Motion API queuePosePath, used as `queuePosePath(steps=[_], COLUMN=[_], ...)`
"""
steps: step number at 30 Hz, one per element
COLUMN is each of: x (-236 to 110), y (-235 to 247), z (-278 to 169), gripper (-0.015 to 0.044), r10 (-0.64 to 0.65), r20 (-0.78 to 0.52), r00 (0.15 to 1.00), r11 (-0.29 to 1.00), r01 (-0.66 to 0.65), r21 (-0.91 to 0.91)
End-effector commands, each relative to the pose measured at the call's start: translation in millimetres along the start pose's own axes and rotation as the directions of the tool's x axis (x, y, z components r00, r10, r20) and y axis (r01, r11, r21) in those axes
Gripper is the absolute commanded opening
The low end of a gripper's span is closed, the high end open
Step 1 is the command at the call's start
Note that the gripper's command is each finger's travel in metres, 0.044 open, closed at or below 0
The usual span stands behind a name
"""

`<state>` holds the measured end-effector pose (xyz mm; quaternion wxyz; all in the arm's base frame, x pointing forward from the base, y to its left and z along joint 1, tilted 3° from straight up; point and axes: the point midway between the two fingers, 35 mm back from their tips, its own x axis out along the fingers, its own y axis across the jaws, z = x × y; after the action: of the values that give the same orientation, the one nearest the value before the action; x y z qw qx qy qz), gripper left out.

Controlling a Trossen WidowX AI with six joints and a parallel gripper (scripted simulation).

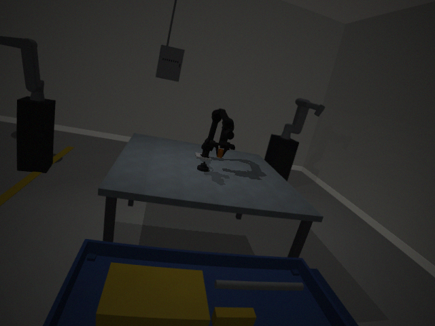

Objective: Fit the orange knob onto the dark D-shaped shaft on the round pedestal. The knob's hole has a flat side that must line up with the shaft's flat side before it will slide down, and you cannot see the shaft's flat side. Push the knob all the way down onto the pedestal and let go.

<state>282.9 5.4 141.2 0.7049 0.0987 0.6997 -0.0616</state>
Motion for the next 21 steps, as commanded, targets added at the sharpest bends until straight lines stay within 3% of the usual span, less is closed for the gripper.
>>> queuePosePath(steps=[1, 6, 21], x=[-22.4, -35.9, -19.4], y=[-1.8, -3.3, -34.2], z=[-3.0, -6.7, 14.8], gripper=[0.0000, 0.0000, 0.0000], r10=[0.001, 0.001, -0.003], r20=[0.011, 0.011, 0.013], r00=[1.000, 1.000, 1.000], r11=[1.000, 1.000, 1.000], r01=[-0.001, -0.001, 0.003], r21=[-0.006, -0.006, -0.005])
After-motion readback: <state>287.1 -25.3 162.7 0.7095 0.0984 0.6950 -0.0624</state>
